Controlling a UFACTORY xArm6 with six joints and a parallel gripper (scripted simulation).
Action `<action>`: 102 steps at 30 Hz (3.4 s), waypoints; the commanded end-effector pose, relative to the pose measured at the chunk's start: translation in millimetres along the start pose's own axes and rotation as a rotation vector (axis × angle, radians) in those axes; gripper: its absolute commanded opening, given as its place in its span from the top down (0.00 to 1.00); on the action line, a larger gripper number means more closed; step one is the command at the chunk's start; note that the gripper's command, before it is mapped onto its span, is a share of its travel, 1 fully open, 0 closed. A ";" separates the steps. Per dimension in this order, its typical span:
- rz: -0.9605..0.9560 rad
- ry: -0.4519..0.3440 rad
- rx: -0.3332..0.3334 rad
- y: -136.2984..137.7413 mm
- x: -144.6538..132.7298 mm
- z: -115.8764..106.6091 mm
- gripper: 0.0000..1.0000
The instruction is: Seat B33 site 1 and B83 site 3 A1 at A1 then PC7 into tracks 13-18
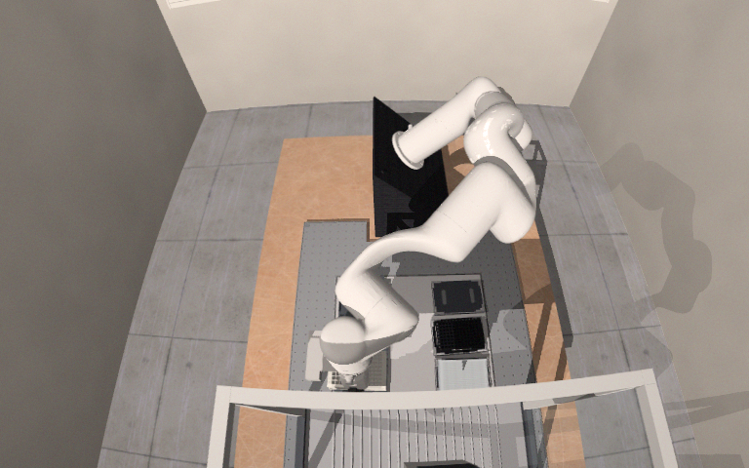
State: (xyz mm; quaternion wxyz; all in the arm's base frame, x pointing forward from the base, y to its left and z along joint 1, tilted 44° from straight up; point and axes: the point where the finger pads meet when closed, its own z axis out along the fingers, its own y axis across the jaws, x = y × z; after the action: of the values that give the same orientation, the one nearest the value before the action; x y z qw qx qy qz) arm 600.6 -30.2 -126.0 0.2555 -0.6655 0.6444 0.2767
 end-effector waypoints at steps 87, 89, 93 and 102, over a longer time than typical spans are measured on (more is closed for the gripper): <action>-0.001 0.001 0.005 -2.0 0.0 90.3 1.00; -0.001 0.001 0.005 -2.0 0.0 90.9 1.00; -0.001 0.001 0.005 -2.0 0.0 92.9 1.00; -0.001 0.001 0.005 -2.0 0.0 94.4 1.00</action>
State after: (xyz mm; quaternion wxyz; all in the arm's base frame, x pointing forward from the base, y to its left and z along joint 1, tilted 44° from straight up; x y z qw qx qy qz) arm 596.9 37.2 -195.3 0.2556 -0.6655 0.6444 0.2767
